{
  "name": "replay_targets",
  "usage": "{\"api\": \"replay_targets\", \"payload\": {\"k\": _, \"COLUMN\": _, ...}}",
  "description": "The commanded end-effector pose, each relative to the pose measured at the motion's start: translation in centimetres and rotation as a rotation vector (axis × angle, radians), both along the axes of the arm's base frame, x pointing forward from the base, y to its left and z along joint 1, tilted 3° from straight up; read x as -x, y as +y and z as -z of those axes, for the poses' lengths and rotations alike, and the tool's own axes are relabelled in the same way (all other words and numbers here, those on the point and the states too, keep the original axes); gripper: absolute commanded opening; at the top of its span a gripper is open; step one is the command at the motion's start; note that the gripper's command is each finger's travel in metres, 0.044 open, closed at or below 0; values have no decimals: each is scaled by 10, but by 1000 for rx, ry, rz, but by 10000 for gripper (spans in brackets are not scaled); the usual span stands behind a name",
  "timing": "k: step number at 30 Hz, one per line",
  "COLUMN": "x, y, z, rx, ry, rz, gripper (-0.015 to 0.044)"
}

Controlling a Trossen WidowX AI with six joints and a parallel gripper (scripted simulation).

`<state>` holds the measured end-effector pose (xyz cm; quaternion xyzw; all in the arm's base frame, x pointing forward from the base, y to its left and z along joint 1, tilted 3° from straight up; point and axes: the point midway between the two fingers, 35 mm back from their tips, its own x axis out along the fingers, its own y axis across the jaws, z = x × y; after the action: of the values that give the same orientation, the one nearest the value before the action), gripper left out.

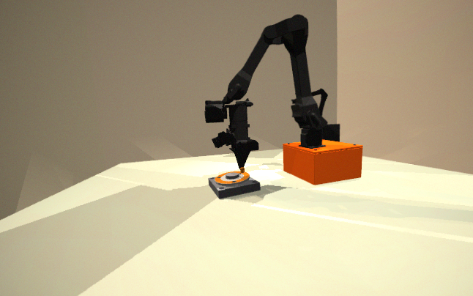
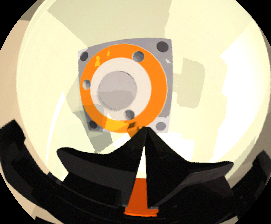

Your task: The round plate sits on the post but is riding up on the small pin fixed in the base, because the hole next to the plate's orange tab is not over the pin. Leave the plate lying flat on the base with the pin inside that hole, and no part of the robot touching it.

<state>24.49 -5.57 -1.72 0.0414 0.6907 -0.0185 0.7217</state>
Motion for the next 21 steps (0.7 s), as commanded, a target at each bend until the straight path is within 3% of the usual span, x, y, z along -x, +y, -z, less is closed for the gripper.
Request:
{"api": "replay_targets", "payload": {"k": 1, "x": 4, "y": 5, "z": -1, "rx": -4, "ry": -2, "rz": 2, "gripper": 0}}
{"api": "replay_targets", "payload": {"k": 21, "x": 8, "y": 16, "z": -6, "rx": -5, "ry": -2, "rz": 2, "gripper": 0}}
